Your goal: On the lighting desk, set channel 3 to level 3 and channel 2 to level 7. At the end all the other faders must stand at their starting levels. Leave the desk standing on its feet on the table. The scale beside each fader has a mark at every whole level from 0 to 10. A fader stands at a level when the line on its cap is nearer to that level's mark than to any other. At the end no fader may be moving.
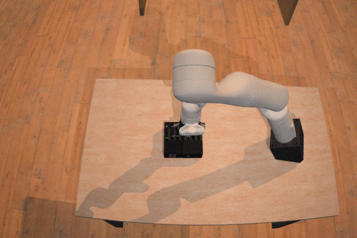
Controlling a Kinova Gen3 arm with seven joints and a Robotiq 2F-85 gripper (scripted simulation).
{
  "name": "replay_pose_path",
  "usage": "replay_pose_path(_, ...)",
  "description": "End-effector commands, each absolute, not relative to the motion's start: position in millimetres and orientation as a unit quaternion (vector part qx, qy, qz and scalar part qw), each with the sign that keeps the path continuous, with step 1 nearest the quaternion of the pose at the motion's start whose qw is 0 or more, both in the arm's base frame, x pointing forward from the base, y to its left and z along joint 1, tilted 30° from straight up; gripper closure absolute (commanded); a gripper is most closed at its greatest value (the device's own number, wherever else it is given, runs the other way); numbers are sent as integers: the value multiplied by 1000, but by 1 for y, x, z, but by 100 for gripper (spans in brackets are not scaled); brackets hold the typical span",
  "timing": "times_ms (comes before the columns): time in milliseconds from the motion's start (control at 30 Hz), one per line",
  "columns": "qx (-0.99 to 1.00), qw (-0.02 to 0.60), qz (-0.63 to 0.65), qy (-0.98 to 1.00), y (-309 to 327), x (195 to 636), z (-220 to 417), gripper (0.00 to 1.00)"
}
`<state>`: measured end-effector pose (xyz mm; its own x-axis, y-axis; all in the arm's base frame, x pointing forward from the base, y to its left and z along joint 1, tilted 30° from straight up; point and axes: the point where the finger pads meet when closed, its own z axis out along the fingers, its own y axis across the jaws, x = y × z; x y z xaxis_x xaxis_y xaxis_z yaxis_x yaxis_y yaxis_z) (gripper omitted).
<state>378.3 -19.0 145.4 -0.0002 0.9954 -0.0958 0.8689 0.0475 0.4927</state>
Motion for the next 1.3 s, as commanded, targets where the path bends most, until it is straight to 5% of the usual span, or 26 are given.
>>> replay_pose_path(0, 674, 214, 148, 691, -18, 378, 145, 100)
replay_pose_path(1267, 674, 214, 148, 691, -11, 359, 179, 100)
